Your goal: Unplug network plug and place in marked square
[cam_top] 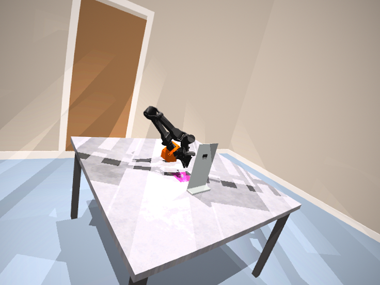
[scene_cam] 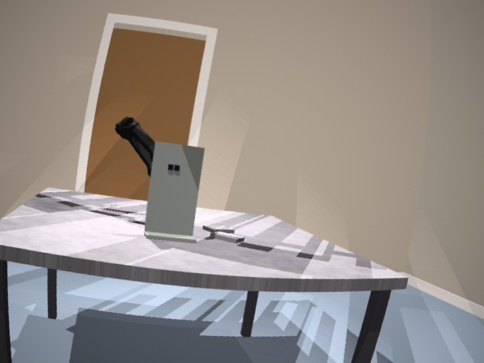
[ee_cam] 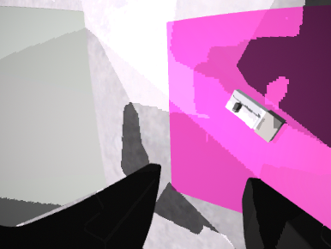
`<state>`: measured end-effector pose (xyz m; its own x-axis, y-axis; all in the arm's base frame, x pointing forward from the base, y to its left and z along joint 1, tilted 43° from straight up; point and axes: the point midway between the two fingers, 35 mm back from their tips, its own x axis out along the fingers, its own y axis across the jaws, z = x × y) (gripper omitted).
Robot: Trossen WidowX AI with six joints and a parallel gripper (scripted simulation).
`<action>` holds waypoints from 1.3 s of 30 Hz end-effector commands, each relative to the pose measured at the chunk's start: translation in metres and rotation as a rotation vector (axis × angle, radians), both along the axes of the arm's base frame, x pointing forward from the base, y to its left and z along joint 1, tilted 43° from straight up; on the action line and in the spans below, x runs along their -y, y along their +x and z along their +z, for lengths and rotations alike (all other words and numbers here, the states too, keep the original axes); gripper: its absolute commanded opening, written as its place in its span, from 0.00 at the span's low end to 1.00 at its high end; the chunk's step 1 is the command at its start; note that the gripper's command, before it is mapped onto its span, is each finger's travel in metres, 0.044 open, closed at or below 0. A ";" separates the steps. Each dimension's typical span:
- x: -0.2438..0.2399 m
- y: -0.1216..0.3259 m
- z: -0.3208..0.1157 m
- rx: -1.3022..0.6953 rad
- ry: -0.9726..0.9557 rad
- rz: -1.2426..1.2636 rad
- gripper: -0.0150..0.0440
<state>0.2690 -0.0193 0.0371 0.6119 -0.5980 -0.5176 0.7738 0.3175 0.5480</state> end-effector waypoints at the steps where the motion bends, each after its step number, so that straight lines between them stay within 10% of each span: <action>1: -0.003 0.002 0.005 0.012 0.002 -0.006 0.52; 39: -0.030 -0.007 0.037 0.017 -0.005 -0.002 0.52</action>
